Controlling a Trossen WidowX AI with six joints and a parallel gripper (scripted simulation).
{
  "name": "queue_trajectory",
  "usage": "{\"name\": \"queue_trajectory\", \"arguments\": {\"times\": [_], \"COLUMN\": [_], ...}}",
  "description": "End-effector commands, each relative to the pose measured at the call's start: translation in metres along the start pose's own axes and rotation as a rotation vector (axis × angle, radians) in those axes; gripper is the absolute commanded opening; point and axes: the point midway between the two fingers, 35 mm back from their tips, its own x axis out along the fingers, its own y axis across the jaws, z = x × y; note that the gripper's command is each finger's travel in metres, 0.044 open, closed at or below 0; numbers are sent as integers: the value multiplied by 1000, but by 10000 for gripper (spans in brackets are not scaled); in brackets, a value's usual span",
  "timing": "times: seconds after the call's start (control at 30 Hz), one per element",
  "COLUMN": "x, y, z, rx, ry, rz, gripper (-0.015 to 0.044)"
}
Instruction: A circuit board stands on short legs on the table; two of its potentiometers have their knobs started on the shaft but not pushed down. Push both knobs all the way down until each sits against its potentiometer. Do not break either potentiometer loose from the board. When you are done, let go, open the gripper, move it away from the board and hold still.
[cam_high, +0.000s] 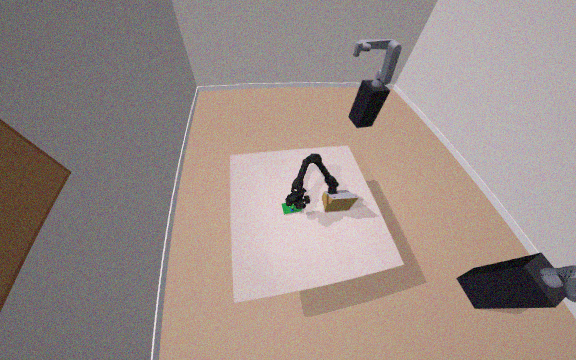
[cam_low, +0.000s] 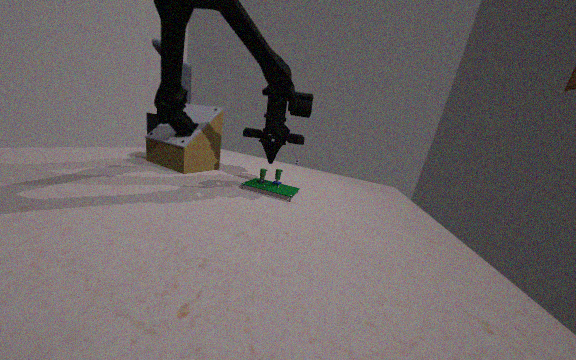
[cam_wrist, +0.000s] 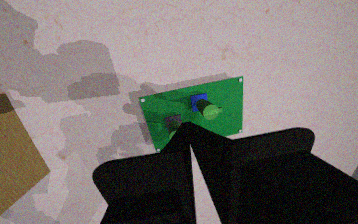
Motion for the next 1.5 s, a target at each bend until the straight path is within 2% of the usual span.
{"name": "queue_trajectory", "arguments": {"times": [0.0,1.47], "x": [-2,-7], "y": [-4,-27], "z": [1,4], "rx": [-135,-1669], "ry": [-6,-18], "rz": [0,21], "gripper": [0,0]}}
